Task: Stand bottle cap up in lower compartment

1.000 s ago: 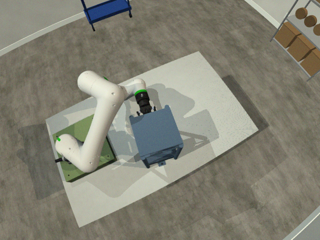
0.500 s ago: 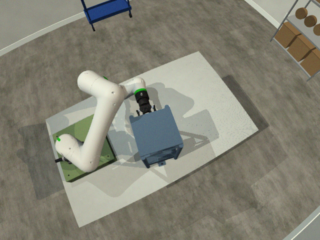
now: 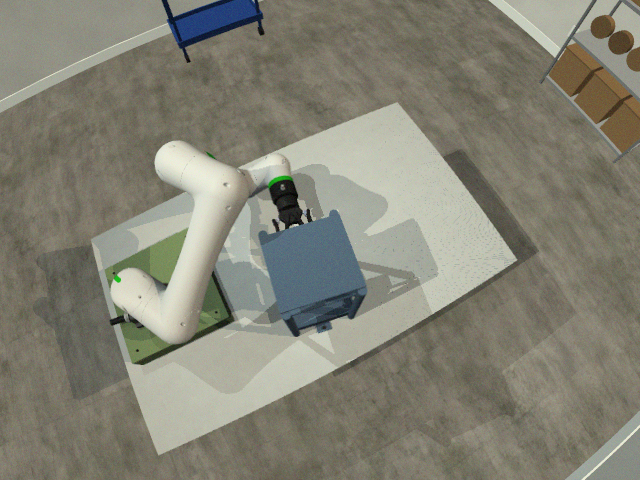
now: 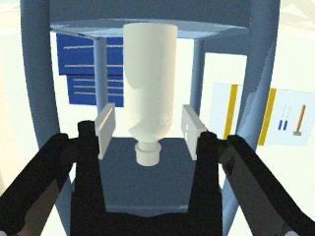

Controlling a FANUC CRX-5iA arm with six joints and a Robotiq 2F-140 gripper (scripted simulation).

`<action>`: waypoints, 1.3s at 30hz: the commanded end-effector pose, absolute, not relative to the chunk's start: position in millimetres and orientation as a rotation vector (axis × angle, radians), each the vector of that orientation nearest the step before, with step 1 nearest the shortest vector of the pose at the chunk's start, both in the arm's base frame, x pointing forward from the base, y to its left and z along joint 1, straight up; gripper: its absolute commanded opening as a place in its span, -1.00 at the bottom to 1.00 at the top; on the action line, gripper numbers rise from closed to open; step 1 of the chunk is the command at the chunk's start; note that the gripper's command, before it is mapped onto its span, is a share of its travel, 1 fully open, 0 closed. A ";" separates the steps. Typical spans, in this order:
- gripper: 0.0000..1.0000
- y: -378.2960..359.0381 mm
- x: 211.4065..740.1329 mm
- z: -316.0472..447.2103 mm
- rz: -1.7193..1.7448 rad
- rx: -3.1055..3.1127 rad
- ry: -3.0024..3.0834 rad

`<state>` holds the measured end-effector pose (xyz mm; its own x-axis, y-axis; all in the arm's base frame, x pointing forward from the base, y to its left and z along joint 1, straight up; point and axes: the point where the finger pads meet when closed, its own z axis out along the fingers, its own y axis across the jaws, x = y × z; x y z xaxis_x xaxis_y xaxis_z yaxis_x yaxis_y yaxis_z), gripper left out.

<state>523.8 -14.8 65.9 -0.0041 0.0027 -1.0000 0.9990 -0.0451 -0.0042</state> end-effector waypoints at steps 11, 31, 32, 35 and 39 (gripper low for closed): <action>-0.05 -13.8 523.9 66.1 -1.244 1.243 1.192; -0.05 -1.5 524.4 66.1 -1.244 1.243 1.192; -0.05 0.6 524.5 66.1 -1.244 1.243 1.192; -0.05 7.8 524.9 66.1 -1.244 1.243 1.192; -0.05 19.1 525.4 66.2 -1.244 1.243 1.192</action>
<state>524.9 11.6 66.0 -0.0041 0.0028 -1.0000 0.9990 -0.0448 -0.0042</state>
